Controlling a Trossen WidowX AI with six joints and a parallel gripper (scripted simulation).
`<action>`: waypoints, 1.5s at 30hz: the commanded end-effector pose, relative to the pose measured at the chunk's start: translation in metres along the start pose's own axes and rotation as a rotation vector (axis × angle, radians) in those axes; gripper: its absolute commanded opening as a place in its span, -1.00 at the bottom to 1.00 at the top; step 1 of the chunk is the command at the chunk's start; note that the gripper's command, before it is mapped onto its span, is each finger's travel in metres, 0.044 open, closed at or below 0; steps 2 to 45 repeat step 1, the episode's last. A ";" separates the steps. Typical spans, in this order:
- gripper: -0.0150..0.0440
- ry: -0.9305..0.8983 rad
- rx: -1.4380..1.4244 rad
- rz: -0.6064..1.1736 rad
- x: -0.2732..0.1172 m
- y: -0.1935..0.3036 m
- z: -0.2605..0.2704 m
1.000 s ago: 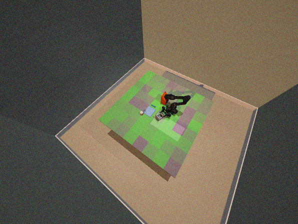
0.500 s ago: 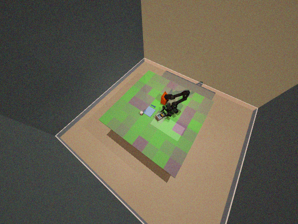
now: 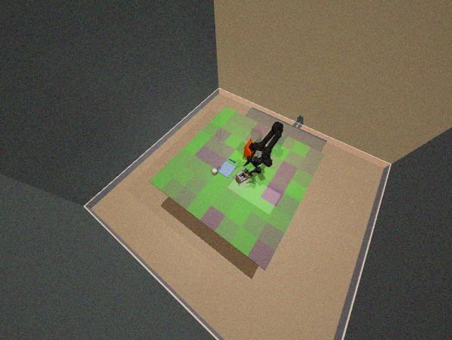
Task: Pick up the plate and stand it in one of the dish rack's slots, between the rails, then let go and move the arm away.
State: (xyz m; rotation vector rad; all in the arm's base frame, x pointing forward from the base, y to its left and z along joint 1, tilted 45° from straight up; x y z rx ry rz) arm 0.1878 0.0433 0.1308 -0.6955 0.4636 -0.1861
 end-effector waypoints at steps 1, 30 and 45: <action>0.86 0.000 -0.025 0.007 0.000 -0.007 0.001; 0.86 0.000 -0.025 0.007 0.000 -0.007 0.001; 0.86 0.000 -0.025 0.007 0.000 -0.007 0.001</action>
Point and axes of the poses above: the point midway between the two fingers, 35 mm back from their tips, its own x axis out along the fingers, its own z axis across the jaws, y = z × x, the point moved 7 cm from there along -x, back along the fingers, and after that the axes turned 2 degrees about x, right-handed, at the moved point
